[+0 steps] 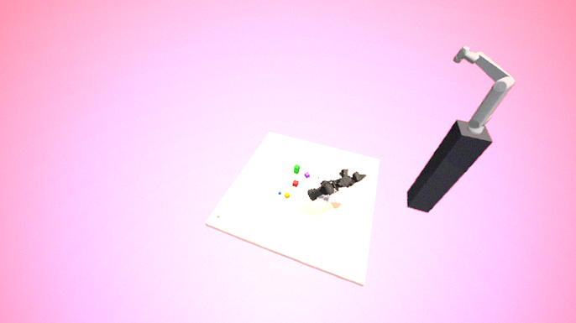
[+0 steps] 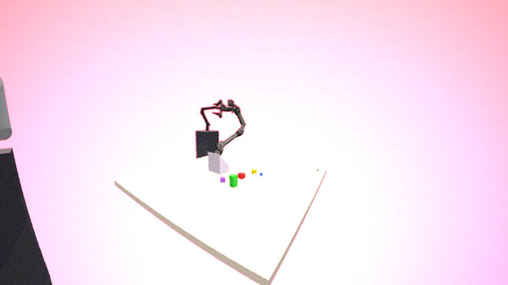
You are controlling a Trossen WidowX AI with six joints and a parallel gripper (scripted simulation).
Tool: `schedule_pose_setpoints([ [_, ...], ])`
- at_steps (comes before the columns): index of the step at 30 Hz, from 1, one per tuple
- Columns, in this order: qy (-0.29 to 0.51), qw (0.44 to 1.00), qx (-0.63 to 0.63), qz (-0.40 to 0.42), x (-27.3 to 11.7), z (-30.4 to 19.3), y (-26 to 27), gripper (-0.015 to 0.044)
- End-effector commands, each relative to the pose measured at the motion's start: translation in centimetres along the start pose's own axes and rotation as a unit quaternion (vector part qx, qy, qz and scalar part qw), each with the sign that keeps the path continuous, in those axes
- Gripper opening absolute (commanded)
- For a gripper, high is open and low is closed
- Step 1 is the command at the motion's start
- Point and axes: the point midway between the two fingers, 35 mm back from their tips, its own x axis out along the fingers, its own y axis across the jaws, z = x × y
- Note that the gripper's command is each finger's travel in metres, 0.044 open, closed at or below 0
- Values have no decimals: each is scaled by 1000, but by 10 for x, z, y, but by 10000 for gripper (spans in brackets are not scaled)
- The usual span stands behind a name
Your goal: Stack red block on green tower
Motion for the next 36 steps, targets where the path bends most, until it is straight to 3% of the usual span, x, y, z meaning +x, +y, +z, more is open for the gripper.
schedule_pose_setpoints([
  [1, -46, 999, -1, 13, 11, 30, 4, 440],
  [15, -243, 963, -39, 109, 31, 176, 46, 440],
  [27, -368, 901, -94, 210, -3, 287, 114, 440],
  [36, -413, 856, -130, 281, -37, 338, 169, 440],
])
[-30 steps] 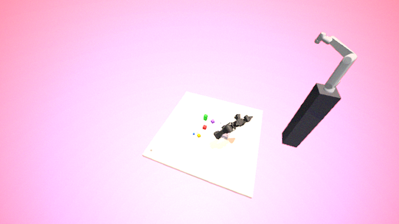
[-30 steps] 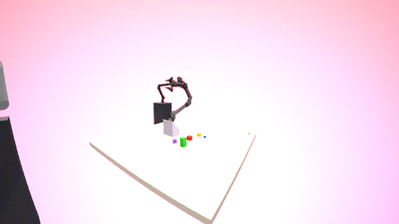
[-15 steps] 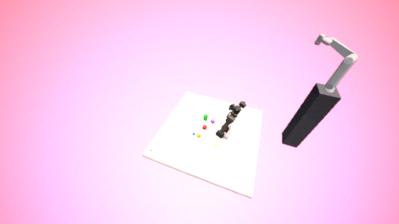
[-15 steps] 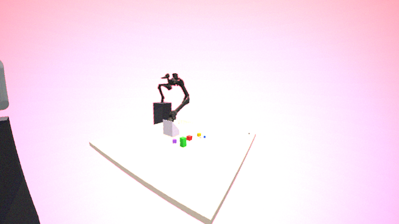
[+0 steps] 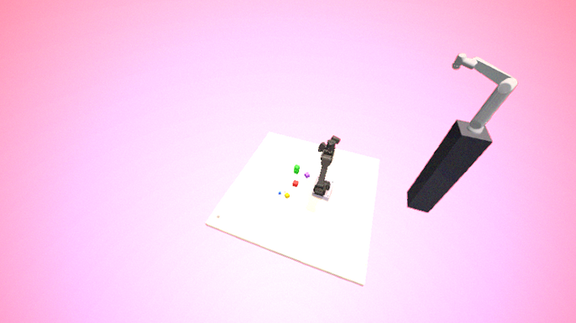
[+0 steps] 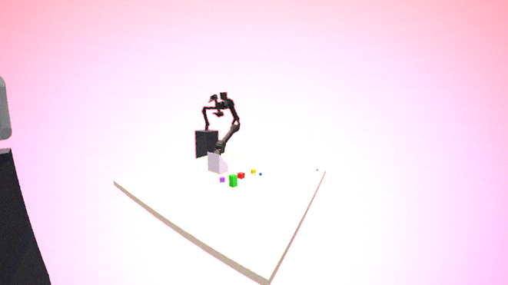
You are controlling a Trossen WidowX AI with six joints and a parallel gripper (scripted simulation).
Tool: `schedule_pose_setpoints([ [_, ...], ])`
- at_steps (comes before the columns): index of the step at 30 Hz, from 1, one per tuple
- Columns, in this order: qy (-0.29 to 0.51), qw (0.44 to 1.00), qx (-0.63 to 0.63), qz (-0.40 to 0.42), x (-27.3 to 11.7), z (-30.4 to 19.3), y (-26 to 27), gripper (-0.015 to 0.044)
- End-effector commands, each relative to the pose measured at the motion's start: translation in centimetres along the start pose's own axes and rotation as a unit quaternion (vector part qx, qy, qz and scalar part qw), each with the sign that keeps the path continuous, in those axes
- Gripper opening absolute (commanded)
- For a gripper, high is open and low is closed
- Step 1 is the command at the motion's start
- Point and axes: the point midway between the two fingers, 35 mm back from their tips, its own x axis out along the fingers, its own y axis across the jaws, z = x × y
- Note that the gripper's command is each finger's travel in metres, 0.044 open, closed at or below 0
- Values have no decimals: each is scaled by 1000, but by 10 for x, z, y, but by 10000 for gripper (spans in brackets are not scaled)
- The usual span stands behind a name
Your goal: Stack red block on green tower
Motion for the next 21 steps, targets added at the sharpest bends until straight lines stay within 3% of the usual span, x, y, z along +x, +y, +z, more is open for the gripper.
schedule_pose_setpoints([
  [1, -31, 998, -4, 47, 21, 31, 23, 440],
  [11, -83, 978, -15, 192, 63, 104, 107, 440],
  [21, -85, 937, -41, 337, 88, 152, 213, 440],
])
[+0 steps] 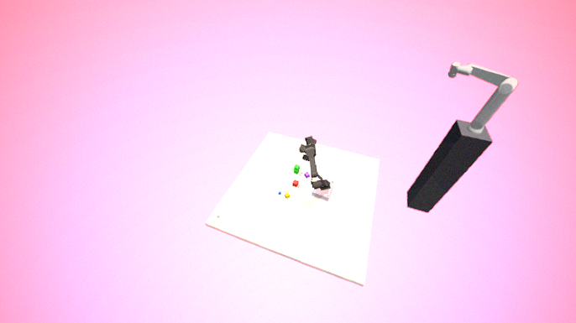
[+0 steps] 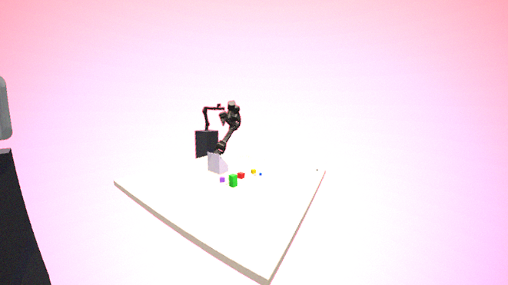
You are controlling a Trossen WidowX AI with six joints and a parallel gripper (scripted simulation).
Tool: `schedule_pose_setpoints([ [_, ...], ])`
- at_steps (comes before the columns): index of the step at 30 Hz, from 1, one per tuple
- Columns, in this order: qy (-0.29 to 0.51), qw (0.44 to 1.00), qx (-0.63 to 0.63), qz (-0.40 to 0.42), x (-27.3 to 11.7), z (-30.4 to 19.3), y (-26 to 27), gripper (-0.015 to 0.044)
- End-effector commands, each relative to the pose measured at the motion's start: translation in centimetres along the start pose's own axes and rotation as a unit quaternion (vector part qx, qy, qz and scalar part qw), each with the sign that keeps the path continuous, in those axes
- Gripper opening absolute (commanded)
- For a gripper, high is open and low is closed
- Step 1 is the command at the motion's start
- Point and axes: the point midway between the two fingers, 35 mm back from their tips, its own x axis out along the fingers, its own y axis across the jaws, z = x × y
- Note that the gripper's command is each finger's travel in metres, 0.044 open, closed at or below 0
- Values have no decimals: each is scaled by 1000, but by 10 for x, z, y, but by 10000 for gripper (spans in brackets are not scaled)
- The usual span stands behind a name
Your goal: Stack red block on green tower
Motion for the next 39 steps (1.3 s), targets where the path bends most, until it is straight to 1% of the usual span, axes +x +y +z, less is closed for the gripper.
schedule_pose_setpoints([
  [1, 5, 998, -4, 67, 37, 14, 35, 440],
  [6, 22, 990, -7, 138, 73, 23, 79, 440],
  [12, 64, 970, 9, 233, 106, 24, 141, 440],
  [22, 170, 917, 46, 357, 139, 0, 240, 440],
  [24, 179, 913, 49, 363, 141, -3, 247, 440],
  [32, 179, 913, 49, 363, 141, 2, 246, 440],
  [35, 179, 913, 49, 362, 150, -1, 254, 440],
  [39, 178, 913, 49, 363, 172, -8, 275, 440],
])
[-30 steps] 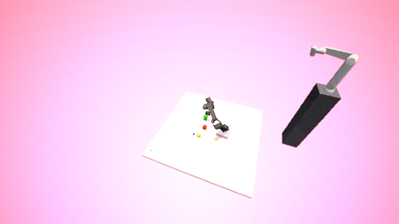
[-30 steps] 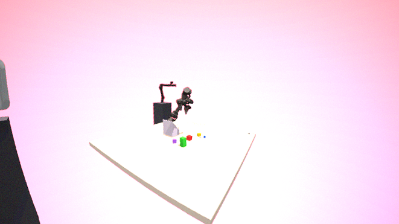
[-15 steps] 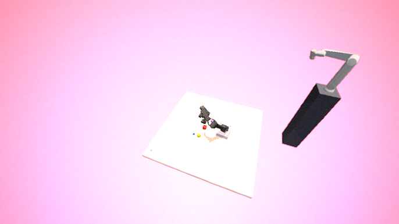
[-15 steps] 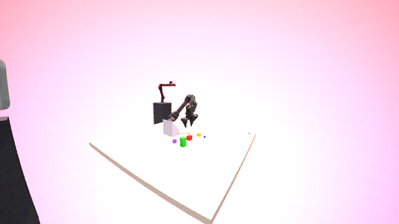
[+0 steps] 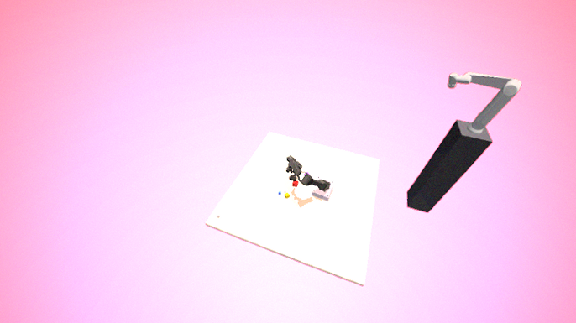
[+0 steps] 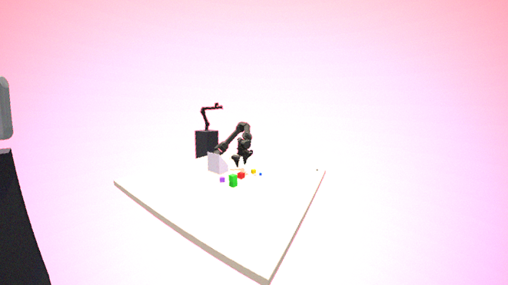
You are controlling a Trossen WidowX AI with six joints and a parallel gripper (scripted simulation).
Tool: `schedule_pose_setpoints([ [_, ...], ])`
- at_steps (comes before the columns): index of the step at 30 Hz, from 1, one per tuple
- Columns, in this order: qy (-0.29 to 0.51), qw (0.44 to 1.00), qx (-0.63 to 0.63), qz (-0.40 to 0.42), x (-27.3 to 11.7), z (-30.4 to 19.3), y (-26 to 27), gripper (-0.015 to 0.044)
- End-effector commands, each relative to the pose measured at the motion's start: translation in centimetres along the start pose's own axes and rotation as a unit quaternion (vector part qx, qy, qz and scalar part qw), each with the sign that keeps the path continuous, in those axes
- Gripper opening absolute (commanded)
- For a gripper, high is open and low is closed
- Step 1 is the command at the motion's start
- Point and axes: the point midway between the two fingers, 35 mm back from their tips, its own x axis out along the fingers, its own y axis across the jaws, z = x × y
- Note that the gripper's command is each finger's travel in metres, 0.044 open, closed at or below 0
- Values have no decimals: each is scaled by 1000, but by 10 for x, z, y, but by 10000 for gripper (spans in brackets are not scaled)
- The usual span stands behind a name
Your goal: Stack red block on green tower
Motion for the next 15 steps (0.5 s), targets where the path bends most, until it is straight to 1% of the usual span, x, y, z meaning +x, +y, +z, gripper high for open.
schedule_pose_setpoints([
  [1, 8, 1000, 4, 7, 33, -3, 1, 440],
  [3, 8, 1000, 4, 8, 42, -4, 2, 440],
  [15, 8, 1000, 4, 8, 52, -3, 3, 440],
])
